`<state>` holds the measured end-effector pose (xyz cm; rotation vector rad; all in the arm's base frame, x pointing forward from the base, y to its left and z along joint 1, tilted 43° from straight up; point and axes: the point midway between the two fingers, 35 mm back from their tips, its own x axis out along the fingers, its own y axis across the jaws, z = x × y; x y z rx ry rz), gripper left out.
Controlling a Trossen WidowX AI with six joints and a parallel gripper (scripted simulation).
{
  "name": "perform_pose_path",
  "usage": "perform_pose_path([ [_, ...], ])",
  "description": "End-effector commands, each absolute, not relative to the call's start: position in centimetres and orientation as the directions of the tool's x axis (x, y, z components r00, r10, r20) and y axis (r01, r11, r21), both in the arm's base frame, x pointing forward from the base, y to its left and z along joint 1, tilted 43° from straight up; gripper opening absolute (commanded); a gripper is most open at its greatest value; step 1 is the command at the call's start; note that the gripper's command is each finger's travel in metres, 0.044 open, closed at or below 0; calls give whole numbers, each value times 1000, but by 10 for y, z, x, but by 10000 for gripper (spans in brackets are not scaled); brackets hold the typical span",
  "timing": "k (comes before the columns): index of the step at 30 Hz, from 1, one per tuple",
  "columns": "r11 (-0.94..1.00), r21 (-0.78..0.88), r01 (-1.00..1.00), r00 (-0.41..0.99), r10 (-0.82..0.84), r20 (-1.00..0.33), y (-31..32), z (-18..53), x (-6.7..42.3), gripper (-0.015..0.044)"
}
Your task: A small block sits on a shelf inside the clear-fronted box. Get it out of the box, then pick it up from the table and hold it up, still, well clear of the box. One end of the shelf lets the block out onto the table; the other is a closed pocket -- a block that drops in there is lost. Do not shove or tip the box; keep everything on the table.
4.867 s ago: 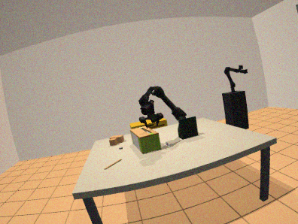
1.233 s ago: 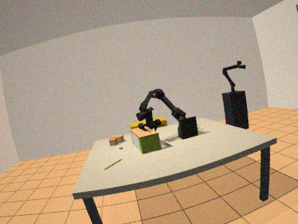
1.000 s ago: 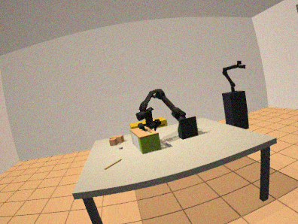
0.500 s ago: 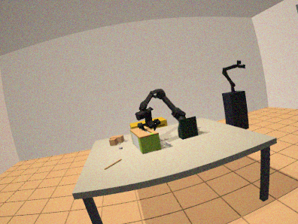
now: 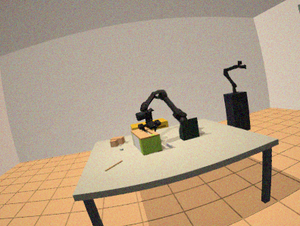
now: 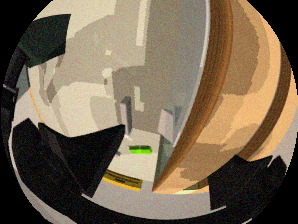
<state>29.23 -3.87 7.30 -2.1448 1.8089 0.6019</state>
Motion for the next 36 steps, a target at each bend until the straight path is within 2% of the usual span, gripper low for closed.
perform_pose_path([
  [1,-184,58,-981,135,-871,-472,-42,77,293,400],
  [36,-185,58,-981,136,-869,-475,-56,105,299,400],
])
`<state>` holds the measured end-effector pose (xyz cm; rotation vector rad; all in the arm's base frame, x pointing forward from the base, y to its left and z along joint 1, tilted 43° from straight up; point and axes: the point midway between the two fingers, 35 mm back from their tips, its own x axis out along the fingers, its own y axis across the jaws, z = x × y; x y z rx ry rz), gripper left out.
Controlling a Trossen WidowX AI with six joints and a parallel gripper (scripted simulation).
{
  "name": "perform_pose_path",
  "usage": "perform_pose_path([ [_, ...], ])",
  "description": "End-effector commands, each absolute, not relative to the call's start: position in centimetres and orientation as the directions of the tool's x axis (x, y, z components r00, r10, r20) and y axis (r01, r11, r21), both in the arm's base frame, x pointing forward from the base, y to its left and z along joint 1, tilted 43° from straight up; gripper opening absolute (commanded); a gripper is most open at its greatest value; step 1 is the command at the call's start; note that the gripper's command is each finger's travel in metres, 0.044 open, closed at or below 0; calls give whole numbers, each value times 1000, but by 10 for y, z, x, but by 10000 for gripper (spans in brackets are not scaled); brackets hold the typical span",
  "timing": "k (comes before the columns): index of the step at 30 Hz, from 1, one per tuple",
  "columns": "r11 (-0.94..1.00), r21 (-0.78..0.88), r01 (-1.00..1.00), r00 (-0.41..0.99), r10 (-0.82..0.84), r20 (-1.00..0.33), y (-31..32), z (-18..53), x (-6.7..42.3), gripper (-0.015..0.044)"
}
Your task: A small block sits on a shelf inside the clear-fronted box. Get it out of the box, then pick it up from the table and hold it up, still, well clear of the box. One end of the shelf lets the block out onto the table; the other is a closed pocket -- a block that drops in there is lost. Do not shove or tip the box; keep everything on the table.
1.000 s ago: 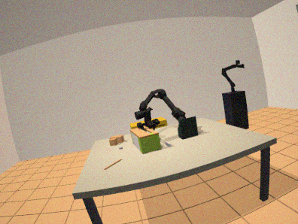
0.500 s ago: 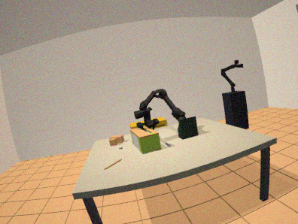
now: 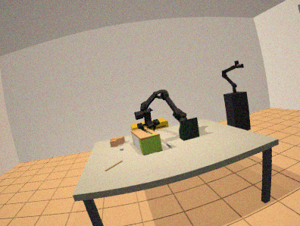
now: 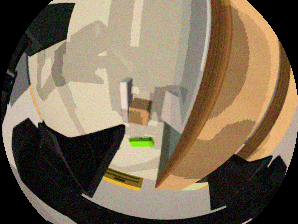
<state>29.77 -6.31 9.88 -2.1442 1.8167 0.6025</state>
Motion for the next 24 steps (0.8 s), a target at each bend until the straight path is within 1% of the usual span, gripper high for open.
perform_pose_path([
  [1,-185,58,-981,136,-868,-477,-51,110,299,400],
  [6,-182,59,-982,132,-868,-478,-22,140,293,400],
  [11,-191,55,-980,143,-869,-474,-23,139,295,400],
  [12,-182,37,-983,143,-868,-476,-23,139,295,374],
  [13,-155,-15,-988,143,-864,-482,-24,140,294,347],
  [15,-46,-205,-978,145,-852,-504,-26,142,292,295],
  [16,19,-303,-953,147,-844,-515,-27,143,290,285],
  [18,153,-481,-863,153,-829,-537,-30,145,288,285],
  [21,351,-682,-641,164,-806,-569,-33,148,284,285],
  [24,523,-781,-341,182,-779,-600,-35,151,281,285],
])
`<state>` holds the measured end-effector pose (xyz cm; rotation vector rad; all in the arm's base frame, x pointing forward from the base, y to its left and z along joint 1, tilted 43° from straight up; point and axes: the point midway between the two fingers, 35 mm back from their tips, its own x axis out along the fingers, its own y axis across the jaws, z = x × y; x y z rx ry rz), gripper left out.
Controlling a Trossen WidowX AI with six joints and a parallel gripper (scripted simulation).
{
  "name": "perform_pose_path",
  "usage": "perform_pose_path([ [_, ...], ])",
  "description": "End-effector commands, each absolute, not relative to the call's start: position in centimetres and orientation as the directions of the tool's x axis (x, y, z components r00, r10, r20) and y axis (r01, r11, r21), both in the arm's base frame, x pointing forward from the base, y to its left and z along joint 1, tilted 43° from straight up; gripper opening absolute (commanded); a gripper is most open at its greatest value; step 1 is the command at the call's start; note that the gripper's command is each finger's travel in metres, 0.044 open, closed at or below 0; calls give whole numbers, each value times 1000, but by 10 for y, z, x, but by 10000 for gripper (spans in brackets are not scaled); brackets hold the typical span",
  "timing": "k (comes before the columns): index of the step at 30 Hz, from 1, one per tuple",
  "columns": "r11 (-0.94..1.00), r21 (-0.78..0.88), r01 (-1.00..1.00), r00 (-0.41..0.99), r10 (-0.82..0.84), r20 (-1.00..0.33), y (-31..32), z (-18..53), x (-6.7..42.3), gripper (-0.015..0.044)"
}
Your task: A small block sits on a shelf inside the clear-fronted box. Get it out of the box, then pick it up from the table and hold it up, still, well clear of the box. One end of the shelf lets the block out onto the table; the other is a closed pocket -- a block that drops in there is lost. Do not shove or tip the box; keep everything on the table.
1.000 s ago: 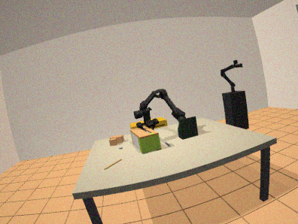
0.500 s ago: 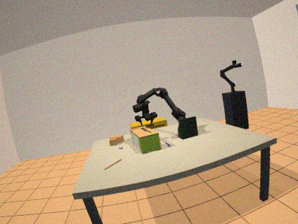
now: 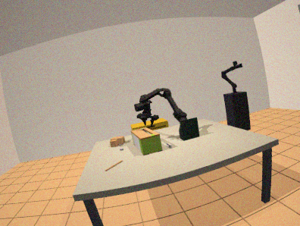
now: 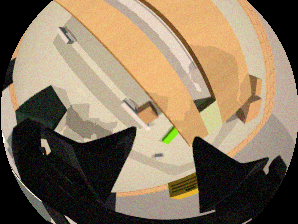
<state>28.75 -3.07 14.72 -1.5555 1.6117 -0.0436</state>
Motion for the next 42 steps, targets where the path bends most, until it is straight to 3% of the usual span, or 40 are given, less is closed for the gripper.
perform_pose_path([
  [1,569,-789,-231,188,-770,-610,-36,151,280,285],
  [4,665,-739,111,210,-742,-636,-38,154,278,285],
  [8,671,-517,532,243,-706,-665,-41,158,274,285],
  [14,540,-191,820,281,-670,-687,-44,162,271,285],
  [19,344,105,933,315,-641,-700,-47,166,268,285],
  [25,42,420,906,356,-610,-708,-49,171,266,285],
  [31,-285,639,715,403,-579,-709,-52,176,263,285],
  [36,-531,709,464,440,-557,-704,-53,181,262,285],
  [42,-716,674,180,474,-538,-697,-55,185,260,285],
])
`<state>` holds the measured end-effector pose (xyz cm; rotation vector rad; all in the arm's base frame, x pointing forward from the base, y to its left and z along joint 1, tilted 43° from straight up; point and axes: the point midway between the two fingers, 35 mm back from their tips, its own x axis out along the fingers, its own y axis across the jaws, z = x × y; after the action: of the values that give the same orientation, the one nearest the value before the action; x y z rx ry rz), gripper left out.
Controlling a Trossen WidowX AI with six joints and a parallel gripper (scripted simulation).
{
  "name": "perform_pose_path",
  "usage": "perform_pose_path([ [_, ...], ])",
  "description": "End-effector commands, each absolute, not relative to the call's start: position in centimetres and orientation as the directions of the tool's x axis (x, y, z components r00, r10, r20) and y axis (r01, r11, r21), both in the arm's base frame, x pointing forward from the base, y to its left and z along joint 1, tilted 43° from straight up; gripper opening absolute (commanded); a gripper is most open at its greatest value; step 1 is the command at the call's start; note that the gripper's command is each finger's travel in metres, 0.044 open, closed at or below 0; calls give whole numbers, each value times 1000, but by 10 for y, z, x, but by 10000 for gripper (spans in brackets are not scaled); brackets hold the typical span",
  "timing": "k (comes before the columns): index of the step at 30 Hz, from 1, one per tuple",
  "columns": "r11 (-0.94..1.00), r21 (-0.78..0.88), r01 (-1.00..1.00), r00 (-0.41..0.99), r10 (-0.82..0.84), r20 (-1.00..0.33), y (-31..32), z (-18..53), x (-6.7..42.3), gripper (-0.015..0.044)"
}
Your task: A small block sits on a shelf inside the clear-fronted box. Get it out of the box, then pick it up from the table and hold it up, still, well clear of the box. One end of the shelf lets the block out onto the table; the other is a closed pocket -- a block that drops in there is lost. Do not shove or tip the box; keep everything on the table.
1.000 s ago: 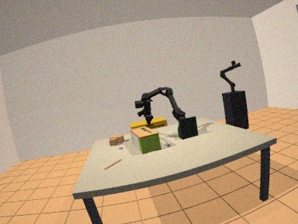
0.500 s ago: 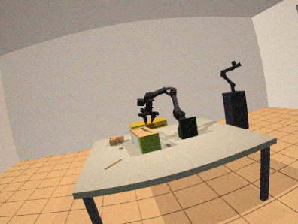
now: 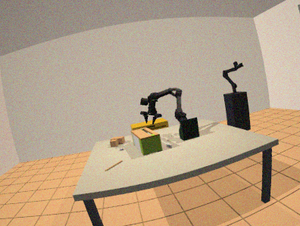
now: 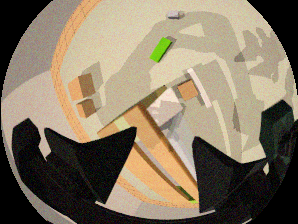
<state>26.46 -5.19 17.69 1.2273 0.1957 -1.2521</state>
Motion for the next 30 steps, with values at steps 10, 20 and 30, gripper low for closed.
perform_pose_path([
  [10,-716,674,180,474,-538,-697,-55,185,260,285],
  [20,-721,669,180,470,-535,-703,-76,159,268,285],
  [30,-713,678,178,475,-541,-694,-119,116,269,285],
])
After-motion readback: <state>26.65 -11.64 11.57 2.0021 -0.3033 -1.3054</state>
